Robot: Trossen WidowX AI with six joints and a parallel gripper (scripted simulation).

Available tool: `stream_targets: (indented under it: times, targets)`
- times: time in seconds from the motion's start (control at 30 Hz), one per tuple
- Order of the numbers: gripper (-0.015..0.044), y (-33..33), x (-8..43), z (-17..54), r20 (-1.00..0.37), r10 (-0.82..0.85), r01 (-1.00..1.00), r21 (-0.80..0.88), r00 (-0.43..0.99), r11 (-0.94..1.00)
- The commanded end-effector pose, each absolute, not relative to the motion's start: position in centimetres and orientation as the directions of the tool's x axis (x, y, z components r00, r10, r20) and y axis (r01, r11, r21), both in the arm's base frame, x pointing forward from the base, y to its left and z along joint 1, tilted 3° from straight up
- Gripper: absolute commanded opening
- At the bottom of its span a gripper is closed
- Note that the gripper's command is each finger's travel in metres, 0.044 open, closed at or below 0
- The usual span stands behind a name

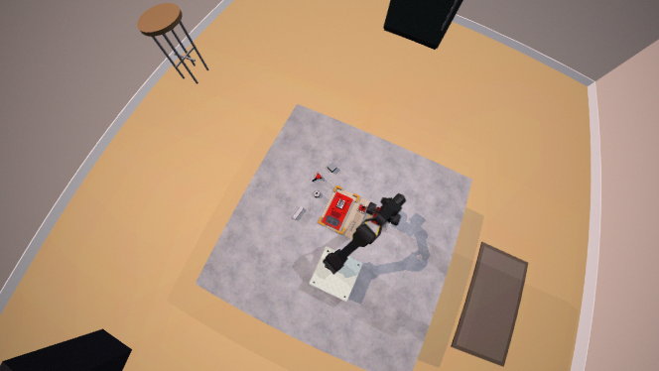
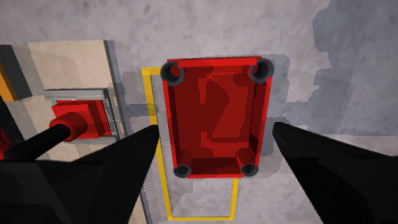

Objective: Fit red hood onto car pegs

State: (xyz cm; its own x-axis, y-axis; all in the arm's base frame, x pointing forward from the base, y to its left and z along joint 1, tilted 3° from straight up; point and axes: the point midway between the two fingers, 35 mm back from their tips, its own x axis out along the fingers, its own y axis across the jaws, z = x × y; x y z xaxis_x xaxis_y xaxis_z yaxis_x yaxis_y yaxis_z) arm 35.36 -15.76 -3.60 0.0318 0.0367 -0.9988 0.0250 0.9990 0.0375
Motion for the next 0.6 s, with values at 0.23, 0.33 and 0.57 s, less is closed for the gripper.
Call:
stream_targets:
  times: [0.23,0.33,0.57]
  targets:
    - [0.044,-16.1,35.2,4.2,-0.999,0.038,0.024,0.039,0.033,0.999]
    - [0.044,-16.1,35.2,4.2,-0.999,0.038,0.024,0.039,0.033,0.999]
    - [0.044,-16.3,35.6,3.7,-0.998,0.029,0.029,0.03,0.047,0.999]
